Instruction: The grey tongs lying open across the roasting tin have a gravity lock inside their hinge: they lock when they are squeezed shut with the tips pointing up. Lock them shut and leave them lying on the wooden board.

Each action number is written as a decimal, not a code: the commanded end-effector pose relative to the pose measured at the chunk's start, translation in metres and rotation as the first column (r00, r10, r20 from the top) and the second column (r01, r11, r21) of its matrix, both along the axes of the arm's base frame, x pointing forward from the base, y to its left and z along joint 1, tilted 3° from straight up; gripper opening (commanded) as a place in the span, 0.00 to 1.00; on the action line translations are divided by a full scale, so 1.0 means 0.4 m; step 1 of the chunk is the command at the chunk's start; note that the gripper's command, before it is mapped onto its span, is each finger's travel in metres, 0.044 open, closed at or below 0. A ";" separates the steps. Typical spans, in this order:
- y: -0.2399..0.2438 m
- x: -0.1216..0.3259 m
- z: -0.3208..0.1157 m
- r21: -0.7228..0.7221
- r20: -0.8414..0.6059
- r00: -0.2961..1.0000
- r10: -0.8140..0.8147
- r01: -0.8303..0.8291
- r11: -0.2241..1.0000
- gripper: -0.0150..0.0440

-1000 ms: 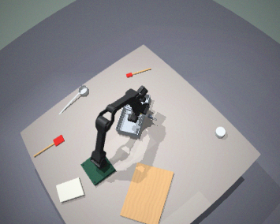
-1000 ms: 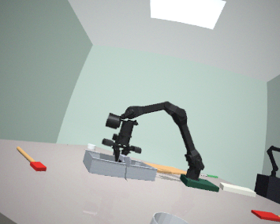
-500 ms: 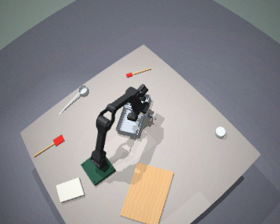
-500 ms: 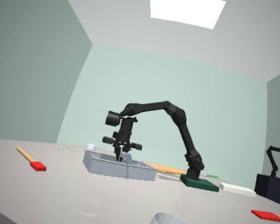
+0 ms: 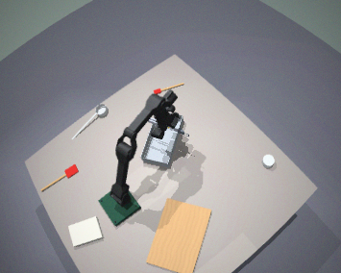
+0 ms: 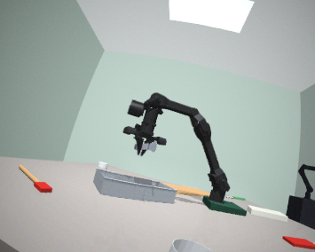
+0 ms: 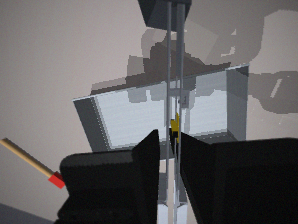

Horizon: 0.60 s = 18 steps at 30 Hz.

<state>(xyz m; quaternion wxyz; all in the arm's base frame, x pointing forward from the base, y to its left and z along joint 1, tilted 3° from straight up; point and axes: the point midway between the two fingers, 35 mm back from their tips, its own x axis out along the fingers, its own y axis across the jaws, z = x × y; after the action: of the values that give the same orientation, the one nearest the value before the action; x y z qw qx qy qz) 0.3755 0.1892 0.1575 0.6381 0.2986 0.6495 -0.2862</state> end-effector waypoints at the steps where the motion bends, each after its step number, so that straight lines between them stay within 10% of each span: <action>1: -0.001 0.000 0.006 -0.001 0.000 1.000 0.000 0.000 1.000 0.00; 18: -0.196 0.056 -0.003 -0.009 -0.001 0.985 0.170 -0.170 0.985 0.00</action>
<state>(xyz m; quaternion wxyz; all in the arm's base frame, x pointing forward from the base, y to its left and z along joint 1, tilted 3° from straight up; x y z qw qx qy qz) 0.3931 0.1334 0.1511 0.6502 0.2524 0.6714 -0.2505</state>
